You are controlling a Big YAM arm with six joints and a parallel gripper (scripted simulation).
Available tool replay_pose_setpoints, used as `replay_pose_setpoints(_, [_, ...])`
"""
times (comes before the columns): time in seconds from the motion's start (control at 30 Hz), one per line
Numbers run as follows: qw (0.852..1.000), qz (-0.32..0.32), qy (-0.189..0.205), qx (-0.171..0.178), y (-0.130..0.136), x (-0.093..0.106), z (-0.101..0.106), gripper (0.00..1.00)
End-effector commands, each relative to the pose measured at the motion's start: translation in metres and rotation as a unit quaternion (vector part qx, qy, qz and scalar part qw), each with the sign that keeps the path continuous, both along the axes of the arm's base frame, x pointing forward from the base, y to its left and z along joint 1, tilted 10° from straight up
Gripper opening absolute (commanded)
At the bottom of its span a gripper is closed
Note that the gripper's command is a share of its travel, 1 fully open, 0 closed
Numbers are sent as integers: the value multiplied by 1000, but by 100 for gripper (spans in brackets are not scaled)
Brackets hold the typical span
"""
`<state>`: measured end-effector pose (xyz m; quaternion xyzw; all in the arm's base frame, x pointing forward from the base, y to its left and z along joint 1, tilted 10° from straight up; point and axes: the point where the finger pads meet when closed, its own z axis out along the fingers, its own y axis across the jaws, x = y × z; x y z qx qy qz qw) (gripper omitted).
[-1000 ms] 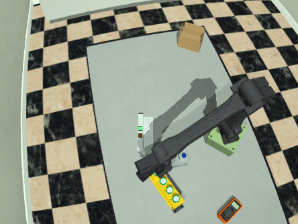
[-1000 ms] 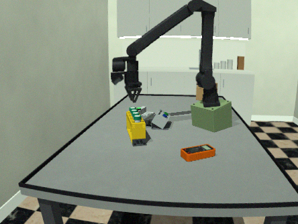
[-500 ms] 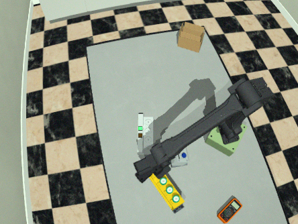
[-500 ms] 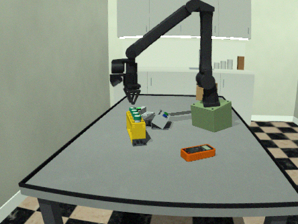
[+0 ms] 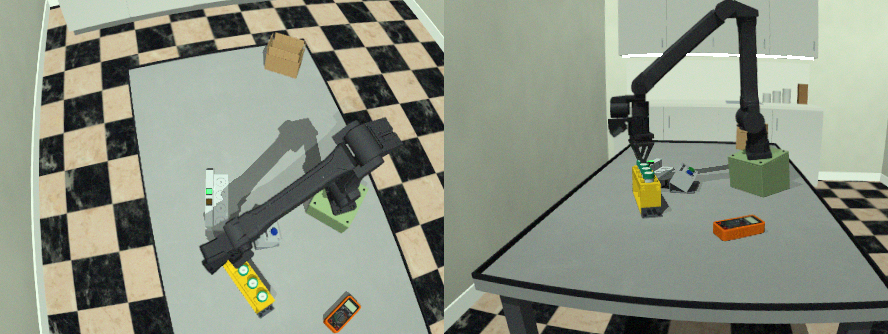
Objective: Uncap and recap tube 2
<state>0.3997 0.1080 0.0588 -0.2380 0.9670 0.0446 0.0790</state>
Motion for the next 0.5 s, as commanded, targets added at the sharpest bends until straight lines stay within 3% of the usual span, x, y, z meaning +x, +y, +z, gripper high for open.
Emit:
replay_pose_setpoints(0.0, [1000,-1,0,1,4,2,-3,49])
replay_pose_setpoints(0.47, [1000,0,3,0,4,-1,-13,49])
